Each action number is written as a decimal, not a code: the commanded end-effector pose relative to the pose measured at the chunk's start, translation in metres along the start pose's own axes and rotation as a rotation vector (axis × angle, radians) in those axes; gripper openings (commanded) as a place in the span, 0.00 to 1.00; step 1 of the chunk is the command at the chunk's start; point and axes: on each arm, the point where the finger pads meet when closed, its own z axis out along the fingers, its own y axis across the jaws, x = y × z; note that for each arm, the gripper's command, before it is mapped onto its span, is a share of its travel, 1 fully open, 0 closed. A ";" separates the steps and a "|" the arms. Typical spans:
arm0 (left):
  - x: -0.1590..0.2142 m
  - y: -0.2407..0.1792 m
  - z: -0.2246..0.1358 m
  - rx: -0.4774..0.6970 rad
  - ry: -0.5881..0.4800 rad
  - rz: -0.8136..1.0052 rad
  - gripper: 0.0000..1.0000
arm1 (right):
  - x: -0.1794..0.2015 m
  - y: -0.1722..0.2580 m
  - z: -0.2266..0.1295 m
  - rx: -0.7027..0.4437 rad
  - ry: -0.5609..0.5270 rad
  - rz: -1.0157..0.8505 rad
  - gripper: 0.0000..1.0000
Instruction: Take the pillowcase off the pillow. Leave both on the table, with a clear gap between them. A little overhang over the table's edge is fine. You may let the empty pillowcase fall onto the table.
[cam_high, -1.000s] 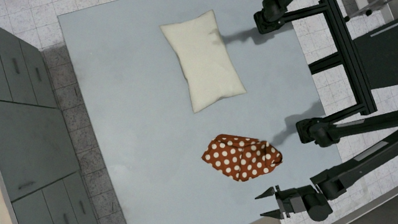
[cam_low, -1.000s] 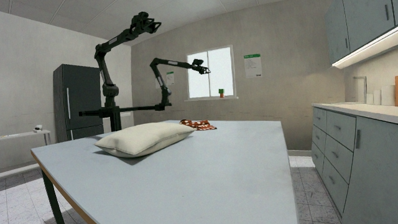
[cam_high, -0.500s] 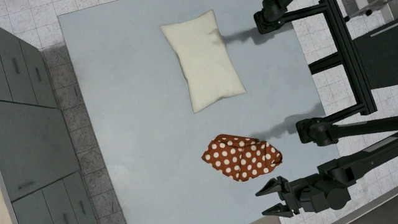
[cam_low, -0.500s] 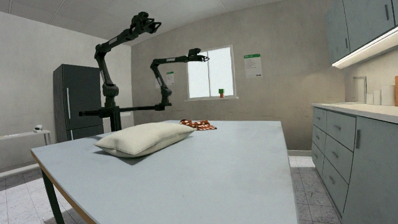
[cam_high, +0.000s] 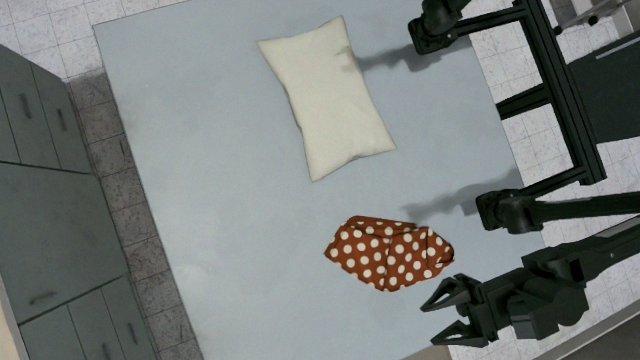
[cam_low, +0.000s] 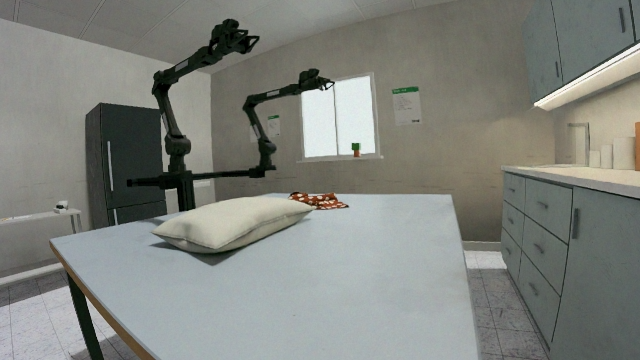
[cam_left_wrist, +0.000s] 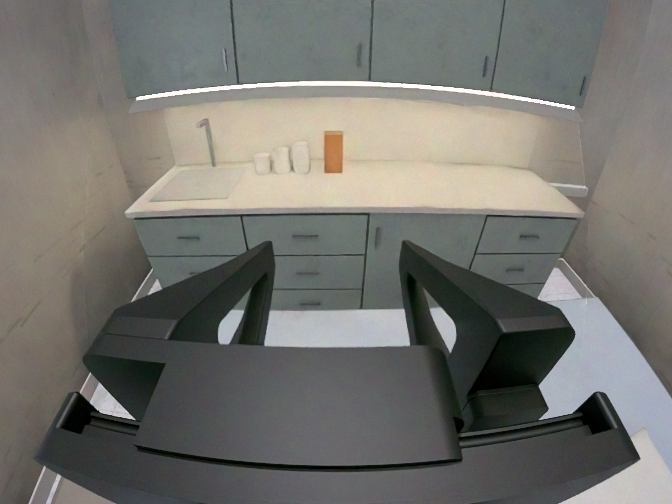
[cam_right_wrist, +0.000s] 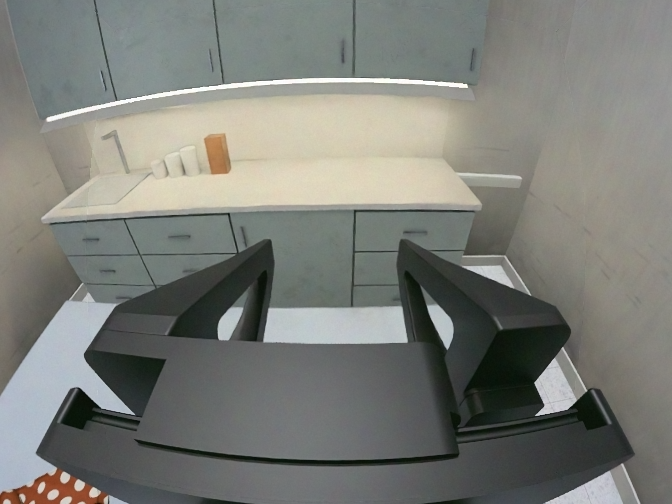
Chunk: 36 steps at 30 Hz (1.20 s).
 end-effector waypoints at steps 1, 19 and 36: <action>-0.051 0.004 -0.003 -0.004 -0.089 0.020 0.60 | -0.014 -0.003 0.003 0.002 -0.026 -0.010 0.60; -0.016 0.005 -0.002 -0.001 -0.024 -0.012 0.60 | -0.017 -0.003 0.002 0.004 -0.031 -0.010 0.60; -0.030 0.004 -0.005 0.000 -0.050 -0.014 0.60 | -0.020 -0.004 0.001 0.004 -0.035 -0.010 0.60</action>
